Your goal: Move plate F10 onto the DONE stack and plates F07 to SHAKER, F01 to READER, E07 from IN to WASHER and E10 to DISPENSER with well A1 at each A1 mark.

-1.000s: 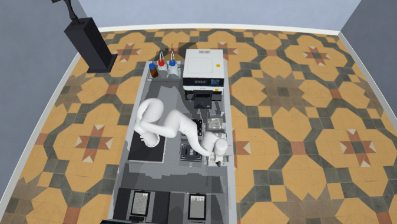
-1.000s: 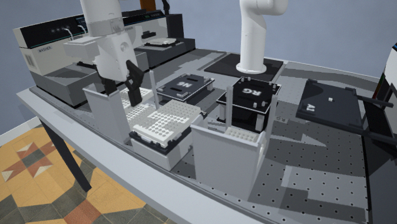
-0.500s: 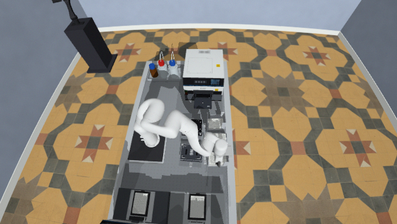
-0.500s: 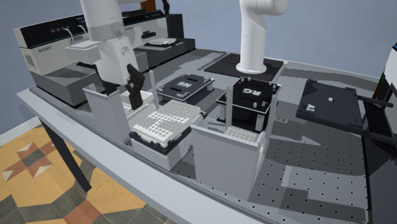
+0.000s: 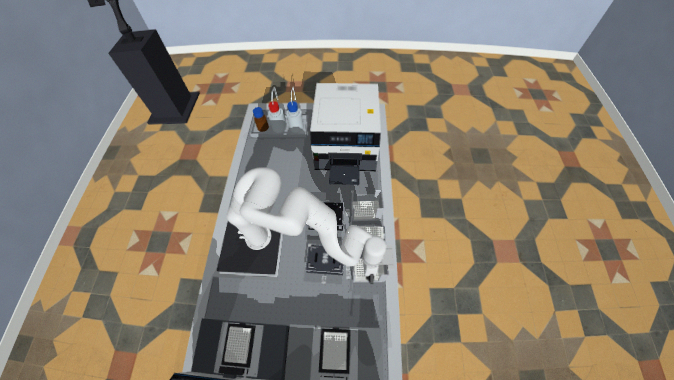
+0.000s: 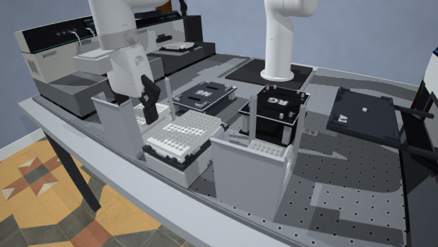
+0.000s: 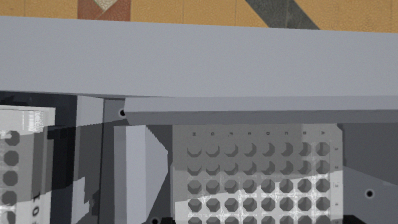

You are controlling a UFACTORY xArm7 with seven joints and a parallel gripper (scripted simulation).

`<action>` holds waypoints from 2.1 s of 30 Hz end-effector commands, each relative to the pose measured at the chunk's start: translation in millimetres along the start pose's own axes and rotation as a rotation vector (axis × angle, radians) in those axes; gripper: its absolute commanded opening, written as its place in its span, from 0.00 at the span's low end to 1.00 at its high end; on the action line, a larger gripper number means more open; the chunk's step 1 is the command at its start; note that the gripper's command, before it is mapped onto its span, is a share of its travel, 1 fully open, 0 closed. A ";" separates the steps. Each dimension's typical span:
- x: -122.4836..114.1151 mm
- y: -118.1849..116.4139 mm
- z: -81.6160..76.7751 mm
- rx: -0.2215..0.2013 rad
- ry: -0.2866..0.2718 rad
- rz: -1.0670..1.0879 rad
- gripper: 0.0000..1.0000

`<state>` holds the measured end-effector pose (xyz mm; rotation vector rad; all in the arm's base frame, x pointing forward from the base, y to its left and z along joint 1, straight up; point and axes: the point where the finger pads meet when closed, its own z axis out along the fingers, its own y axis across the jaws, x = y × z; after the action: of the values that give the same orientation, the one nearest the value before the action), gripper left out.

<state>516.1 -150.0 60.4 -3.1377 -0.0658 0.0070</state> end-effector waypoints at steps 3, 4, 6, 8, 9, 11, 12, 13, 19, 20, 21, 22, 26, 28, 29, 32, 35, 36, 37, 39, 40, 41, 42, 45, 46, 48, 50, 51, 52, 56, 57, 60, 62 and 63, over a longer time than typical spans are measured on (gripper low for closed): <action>1.5 0.5 2.4 -0.001 0.004 0.000 0.00; 1.5 0.5 3.1 -0.001 0.004 0.000 0.00; 1.5 0.5 4.4 -0.001 0.004 0.000 0.00; 1.5 0.5 5.1 -0.001 0.004 0.000 0.00; 1.5 0.5 5.1 -0.001 0.004 0.000 0.00; 1.5 0.5 6.5 -0.001 0.004 0.000 0.00; 1.5 0.5 7.1 -0.001 0.004 0.000 0.00; 1.5 0.5 7.8 -0.001 0.004 0.000 0.00; 1.5 0.5 10.2 -0.001 0.004 0.000 0.00; 1.5 0.5 10.2 -0.001 0.004 0.000 0.00; 1.5 0.5 10.2 -0.001 0.004 0.000 0.00; 1.5 0.5 10.2 -0.001 0.004 0.000 0.00; 1.5 0.5 10.2 -0.001 0.004 0.000 0.00; 1.5 0.5 10.2 -0.001 0.004 0.000 0.00; 1.5 0.5 10.1 -0.001 0.005 0.000 0.00; 1.5 0.5 10.2 -0.001 0.005 0.000 0.00; 1.5 0.5 10.1 -0.001 0.005 0.000 0.00; 1.5 0.5 10.1 -0.001 0.005 0.000 0.00; 1.5 0.5 10.1 -0.001 0.005 0.000 0.00; 1.5 0.5 10.1 -0.002 0.005 0.000 0.00; 1.5 0.5 10.1 -0.002 0.005 0.000 0.00; 1.5 0.5 10.1 -0.002 0.005 0.000 0.00; 1.5 0.5 10.1 -0.002 0.005 0.000 0.00; 1.5 0.5 10.1 -0.002 0.005 0.000 0.00; 1.5 0.5 10.1 -0.002 0.005 0.000 0.00; 1.5 0.5 10.1 -0.002 0.005 0.000 0.00; 1.5 0.5 10.1 -0.002 0.005 0.000 0.00; 1.5 0.5 10.1 -0.002 0.005 0.000 0.00; 1.5 0.5 10.5 -0.001 0.004 0.000 0.00; 1.5 0.5 11.9 -0.001 0.004 0.000 0.00; 1.5 0.5 12.2 -0.001 0.004 0.000 0.00; 1.5 0.5 12.5 -0.001 0.004 0.000 0.00; 1.5 0.5 13.2 -0.001 0.004 0.000 0.00; 1.5 0.5 13.5 -0.001 0.004 0.000 0.00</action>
<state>516.0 -150.0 45.9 -3.1377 -0.0658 0.0070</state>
